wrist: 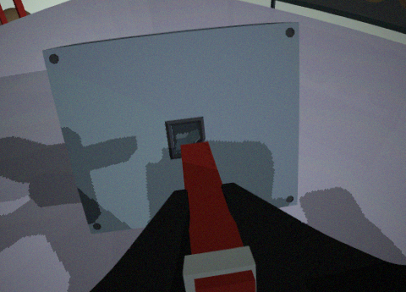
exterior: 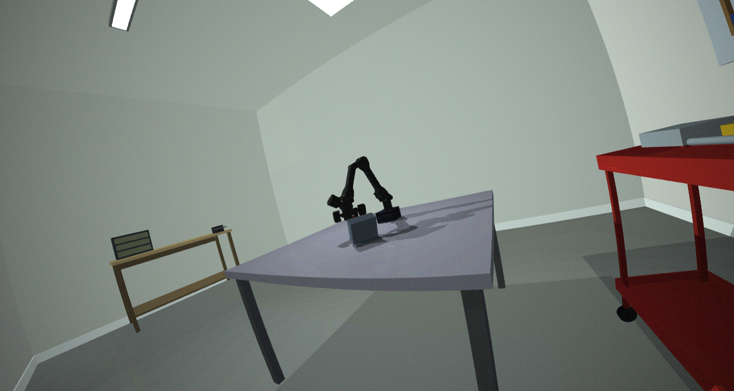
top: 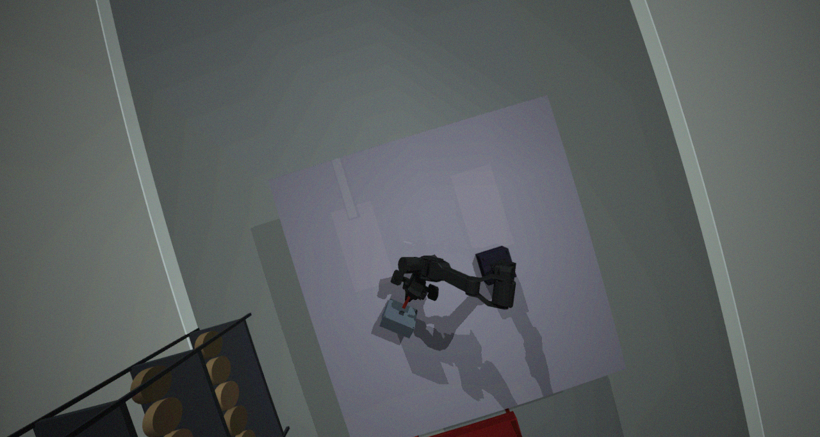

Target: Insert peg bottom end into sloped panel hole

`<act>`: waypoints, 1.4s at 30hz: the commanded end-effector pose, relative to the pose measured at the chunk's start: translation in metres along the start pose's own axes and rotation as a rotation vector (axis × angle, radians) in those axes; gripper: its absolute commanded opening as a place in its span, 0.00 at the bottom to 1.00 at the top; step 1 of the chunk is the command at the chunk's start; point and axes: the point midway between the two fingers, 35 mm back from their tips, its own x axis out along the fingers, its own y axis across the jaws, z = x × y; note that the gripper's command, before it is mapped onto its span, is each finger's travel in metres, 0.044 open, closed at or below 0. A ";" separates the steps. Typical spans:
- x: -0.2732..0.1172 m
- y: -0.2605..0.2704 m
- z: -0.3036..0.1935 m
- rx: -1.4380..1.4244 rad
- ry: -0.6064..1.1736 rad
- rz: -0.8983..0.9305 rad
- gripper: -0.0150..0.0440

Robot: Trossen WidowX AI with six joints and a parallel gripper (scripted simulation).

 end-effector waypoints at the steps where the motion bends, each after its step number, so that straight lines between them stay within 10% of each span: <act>1: 0.004 0.002 -0.003 0.005 -0.005 0.002 0.25; 42: 0.024 0.002 0.000 -0.006 -0.014 0.001 0.25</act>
